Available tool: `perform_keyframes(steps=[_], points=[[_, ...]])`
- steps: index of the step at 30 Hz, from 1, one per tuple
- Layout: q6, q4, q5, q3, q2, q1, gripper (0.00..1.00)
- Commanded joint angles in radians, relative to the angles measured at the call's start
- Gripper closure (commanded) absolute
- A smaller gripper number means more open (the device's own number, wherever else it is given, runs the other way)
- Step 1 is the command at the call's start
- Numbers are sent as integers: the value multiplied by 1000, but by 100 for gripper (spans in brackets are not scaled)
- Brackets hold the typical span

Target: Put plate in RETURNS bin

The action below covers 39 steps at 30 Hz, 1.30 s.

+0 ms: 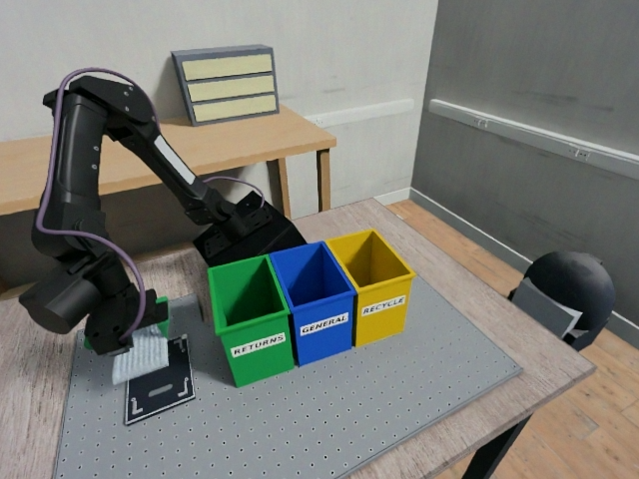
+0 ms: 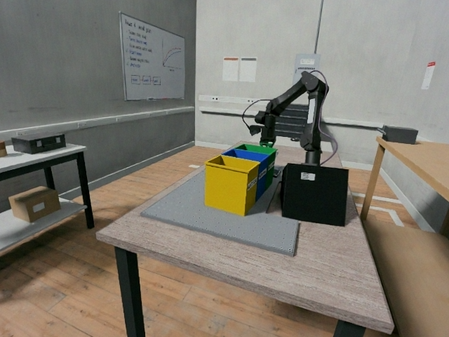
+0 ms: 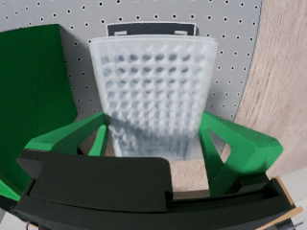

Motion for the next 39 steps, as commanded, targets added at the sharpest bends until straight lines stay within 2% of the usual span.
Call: perform_keyframes(steps=[1,39], points=[[18,-47,4,38,-34,23,100],[87,-281,26,184,-99,92,100]])
